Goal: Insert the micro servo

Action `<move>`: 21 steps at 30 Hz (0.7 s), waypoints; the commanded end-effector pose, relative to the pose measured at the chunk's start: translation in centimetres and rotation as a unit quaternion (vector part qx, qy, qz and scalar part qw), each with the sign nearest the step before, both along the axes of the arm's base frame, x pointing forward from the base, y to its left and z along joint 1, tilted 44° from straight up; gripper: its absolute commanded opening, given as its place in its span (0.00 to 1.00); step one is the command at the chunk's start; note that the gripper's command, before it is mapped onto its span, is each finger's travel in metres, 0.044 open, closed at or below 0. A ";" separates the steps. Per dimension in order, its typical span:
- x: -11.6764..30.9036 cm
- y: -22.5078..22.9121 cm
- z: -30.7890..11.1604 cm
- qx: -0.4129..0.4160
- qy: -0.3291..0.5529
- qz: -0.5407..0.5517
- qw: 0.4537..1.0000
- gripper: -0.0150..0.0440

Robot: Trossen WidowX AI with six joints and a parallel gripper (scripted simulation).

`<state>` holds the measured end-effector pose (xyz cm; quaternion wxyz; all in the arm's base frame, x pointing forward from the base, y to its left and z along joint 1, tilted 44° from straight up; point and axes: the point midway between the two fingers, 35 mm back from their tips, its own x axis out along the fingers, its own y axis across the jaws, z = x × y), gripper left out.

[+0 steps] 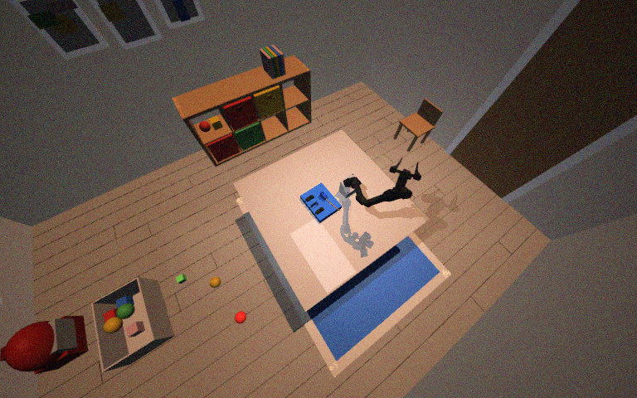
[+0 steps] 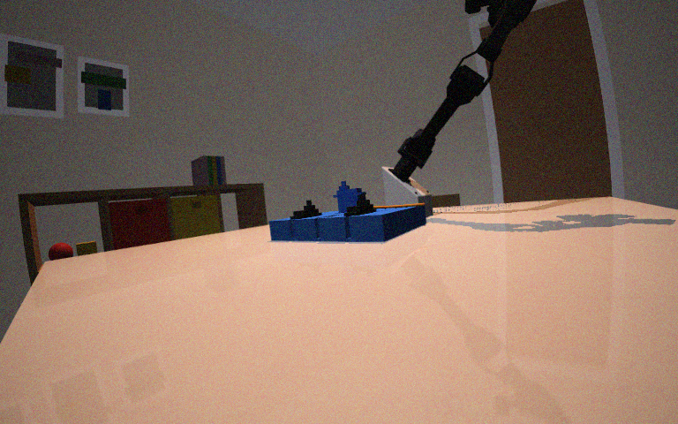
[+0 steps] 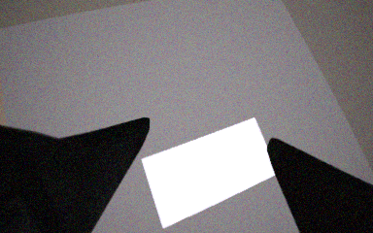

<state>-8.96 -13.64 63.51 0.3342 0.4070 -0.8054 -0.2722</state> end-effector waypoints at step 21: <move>-2.0 -6.8 -5.1 0.128 0.089 0.079 0.985 1.00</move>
